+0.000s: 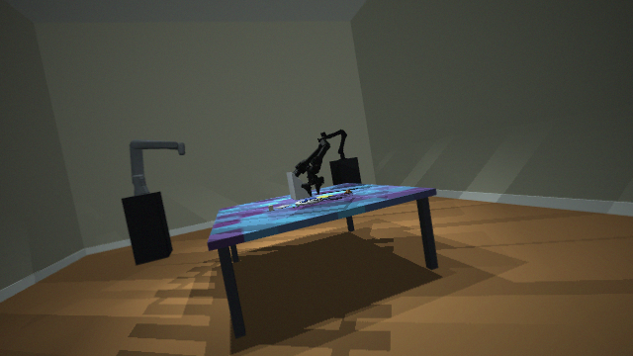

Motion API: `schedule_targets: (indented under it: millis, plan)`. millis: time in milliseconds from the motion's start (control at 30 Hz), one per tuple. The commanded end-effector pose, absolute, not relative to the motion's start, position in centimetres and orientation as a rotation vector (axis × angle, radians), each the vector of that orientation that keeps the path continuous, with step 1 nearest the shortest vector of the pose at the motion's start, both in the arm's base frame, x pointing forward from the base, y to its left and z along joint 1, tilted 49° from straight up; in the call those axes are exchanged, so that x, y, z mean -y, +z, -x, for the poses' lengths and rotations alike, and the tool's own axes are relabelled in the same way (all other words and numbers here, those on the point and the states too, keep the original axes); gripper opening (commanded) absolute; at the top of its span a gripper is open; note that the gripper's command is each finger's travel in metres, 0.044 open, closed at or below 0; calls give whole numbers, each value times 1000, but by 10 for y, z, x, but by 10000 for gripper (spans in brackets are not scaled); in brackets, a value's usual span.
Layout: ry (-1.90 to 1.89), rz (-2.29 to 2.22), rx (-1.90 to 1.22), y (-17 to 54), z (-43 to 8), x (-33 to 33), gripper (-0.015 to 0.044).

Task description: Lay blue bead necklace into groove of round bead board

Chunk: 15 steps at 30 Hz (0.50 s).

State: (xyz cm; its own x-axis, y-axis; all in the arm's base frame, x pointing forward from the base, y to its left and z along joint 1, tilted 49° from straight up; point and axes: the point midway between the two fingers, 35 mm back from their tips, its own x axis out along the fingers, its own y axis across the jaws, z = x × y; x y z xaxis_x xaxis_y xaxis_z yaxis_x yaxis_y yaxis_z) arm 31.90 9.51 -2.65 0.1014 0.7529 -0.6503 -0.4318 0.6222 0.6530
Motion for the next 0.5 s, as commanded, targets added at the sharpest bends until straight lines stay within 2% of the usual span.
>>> schedule_targets:
  millis: [0, 100, 467]
  plan:
    - [853, -401, -1219, -29, -290, -80, 204]
    - [845, -413, -1225, -29, -286, -78, 125]
    - [845, -402, -1214, -34, -290, -84, 120]
